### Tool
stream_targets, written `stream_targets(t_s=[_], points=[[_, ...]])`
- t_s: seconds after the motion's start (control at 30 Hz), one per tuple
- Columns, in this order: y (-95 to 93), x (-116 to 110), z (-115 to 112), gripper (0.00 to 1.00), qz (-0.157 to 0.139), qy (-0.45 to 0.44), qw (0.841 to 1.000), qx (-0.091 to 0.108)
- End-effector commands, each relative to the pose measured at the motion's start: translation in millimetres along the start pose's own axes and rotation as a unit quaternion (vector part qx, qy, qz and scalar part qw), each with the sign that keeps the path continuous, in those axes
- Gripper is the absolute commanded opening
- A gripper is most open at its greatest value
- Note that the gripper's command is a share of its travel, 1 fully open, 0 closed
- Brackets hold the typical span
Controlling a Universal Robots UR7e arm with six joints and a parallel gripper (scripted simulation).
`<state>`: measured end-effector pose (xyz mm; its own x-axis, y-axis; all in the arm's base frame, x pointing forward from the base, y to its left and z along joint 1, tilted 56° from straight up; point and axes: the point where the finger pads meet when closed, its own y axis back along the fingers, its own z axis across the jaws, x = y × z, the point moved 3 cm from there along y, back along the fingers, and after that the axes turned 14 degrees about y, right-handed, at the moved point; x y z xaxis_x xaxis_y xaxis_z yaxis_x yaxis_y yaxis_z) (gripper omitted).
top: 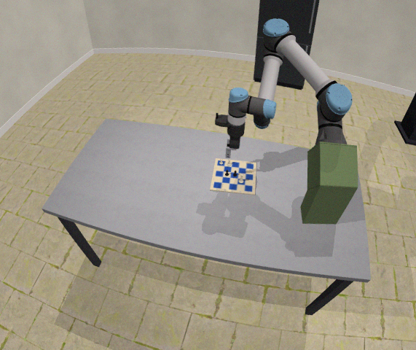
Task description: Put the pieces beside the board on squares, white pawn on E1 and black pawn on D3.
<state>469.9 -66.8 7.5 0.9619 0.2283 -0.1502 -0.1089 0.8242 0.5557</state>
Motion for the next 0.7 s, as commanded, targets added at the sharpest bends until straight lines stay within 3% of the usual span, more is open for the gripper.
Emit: stream_targets(t_s=[0.0,0.27,0.67], points=[[16.1,0.7,0.3,1.0,-0.003,-0.001,1.0,0.001],[28.6,0.7,0.3,1.0,-0.003,-0.001,1.0,0.001],[29.5,0.7,0.3,1.0,-0.003,-0.001,1.0,0.001]])
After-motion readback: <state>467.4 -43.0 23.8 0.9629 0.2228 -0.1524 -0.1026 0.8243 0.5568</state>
